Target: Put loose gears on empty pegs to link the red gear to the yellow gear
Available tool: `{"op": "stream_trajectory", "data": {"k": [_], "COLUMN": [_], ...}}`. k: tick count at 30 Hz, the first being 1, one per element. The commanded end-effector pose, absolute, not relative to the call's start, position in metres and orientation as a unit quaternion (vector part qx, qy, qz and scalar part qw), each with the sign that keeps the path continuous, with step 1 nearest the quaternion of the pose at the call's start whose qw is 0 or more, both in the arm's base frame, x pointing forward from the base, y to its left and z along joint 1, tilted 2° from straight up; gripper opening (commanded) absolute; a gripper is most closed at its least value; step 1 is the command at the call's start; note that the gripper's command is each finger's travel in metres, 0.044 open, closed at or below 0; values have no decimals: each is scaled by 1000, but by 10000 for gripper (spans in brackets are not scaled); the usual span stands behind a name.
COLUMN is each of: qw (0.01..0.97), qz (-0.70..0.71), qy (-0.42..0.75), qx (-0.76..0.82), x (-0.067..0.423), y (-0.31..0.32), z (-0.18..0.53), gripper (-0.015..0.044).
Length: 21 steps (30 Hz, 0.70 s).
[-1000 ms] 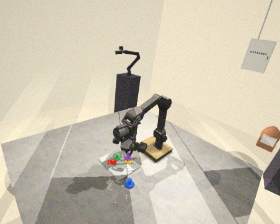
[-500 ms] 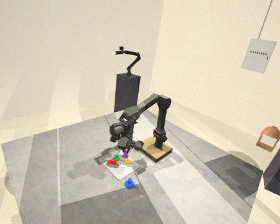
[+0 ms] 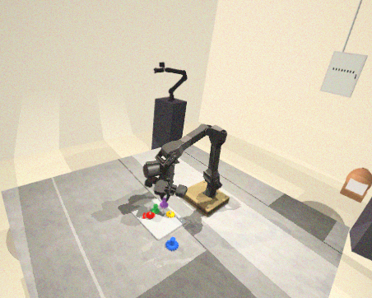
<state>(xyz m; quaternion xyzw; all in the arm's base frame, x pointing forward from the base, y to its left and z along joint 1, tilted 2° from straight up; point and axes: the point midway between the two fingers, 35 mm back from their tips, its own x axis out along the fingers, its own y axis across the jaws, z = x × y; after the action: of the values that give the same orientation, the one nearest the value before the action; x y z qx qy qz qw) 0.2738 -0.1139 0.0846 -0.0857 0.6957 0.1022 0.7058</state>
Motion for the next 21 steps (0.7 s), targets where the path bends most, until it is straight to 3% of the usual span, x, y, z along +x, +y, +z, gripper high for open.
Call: {"op": "stream_trajectory", "data": {"k": [1, 21], "qw": [706, 709], "qz": [102, -49], "qy": [695, 701], "qx": [-89, 64], "x": [271, 271], "y": [-117, -117], "z": [84, 84], "gripper": [0, 0]}}
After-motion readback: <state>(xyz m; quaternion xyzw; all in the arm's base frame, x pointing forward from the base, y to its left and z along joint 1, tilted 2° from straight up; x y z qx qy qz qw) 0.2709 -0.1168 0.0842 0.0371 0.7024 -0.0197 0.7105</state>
